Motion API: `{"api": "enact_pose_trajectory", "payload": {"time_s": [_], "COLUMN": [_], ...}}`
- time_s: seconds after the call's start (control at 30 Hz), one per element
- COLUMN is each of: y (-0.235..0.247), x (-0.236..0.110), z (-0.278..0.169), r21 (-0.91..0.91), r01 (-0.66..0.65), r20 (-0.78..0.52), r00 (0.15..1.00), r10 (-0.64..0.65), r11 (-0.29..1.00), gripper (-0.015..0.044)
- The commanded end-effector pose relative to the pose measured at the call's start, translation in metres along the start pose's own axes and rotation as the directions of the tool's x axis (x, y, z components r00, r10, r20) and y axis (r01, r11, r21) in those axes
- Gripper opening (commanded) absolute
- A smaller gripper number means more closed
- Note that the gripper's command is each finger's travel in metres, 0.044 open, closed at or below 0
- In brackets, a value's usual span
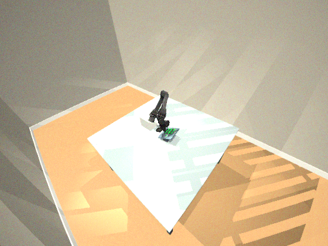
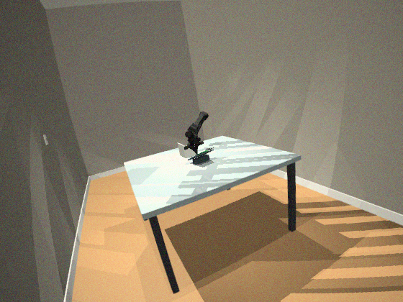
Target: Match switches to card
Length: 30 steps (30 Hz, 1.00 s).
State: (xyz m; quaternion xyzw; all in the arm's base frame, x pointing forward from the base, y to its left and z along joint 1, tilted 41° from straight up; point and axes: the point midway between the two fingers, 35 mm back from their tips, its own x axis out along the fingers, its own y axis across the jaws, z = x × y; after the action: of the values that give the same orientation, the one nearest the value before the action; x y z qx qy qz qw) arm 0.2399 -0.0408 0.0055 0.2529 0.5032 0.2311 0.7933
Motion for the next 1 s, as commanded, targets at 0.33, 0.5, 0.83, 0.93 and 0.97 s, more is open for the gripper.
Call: {"api": "enact_pose_trajectory", "payload": {"time_s": [0.33,0.5,0.83,0.93,0.97], "y": [0.0005,0.0005,0.0005,0.0005,0.0005], "x": [0.0011,0.0018,0.0031,0.0035,0.0037], "z": [0.0003,0.0003,0.0004,0.0004,0.0004], "r21": [0.003,0.003,0.003,0.003,0.003], "r01": [-0.004,-0.004,-0.004,-0.004,-0.004], "r20": [0.003,0.003,0.003,0.003,0.003], "r00": [1.000,1.000,1.000,1.000,1.000], "r10": [0.004,0.004,0.004,0.004,0.004], "r11": [1.000,1.000,1.000,1.000,1.000], "gripper": [0.0000,0.0000,0.0000,0.0000,0.0000]}}
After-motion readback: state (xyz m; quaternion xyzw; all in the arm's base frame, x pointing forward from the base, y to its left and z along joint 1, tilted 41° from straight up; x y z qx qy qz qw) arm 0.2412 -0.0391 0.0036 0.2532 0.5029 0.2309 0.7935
